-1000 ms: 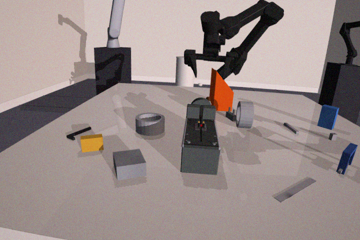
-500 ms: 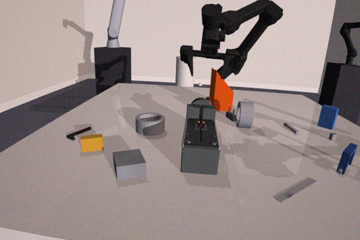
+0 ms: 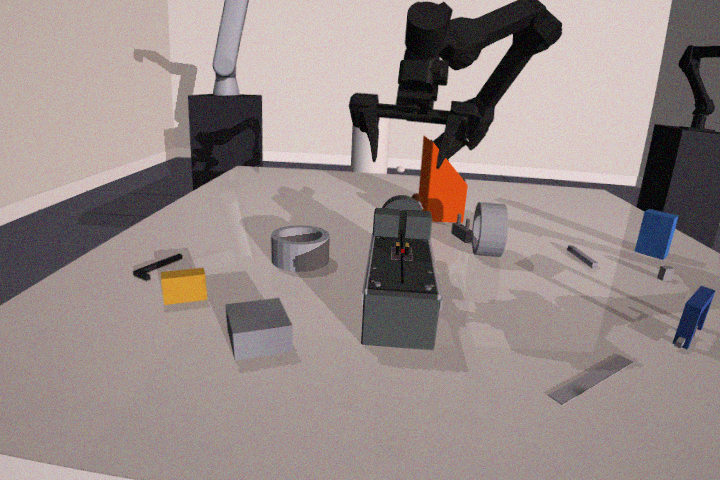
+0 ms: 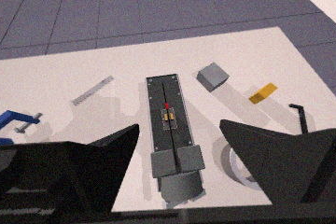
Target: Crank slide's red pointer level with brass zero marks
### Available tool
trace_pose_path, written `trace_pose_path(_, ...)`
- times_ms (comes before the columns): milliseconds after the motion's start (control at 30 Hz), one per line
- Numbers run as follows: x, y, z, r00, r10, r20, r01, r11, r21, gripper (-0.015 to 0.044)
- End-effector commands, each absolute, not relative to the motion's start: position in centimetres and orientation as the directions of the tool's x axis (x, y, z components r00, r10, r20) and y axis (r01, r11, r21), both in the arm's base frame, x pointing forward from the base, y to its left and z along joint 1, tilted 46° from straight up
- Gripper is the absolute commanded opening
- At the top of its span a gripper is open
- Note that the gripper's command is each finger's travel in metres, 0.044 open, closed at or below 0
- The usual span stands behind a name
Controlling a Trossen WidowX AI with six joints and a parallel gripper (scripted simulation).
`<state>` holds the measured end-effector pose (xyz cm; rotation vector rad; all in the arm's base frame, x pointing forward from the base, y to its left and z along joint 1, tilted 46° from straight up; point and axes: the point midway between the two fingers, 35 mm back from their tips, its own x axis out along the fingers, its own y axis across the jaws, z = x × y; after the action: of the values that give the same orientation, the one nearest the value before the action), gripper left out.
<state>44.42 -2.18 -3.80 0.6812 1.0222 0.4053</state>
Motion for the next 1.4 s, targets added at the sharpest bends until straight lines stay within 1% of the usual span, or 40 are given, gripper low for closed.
trace_pose_path(0, 44.8, -0.8, -5.5, 0.475, 0.597, -0.646, 0.013, 0.73, 0.684, 0.044)
trace_pose_path(167, 44.0, 2.0, -8.1, 0.475, 0.599, -0.644, 0.013, 0.727, 0.686, 0.044)
trace_pose_path(833, 43.9, 2.1, -8.2, 0.475, 0.599, -0.644, 0.013, 0.727, 0.686, 0.044)
trace_pose_path(1100, 45.1, -1.9, -4.1, 0.474, 0.601, -0.643, 0.006, 0.728, 0.685, 0.044)
trace_pose_path(1200, 45.1, -2.3, -3.7, 0.474, 0.602, -0.643, 0.005, 0.728, 0.685, 0.044)
trace_pose_path(1367, 43.5, -2.7, -3.3, 0.483, 0.608, -0.631, -0.009, 0.724, 0.69, 0.044)
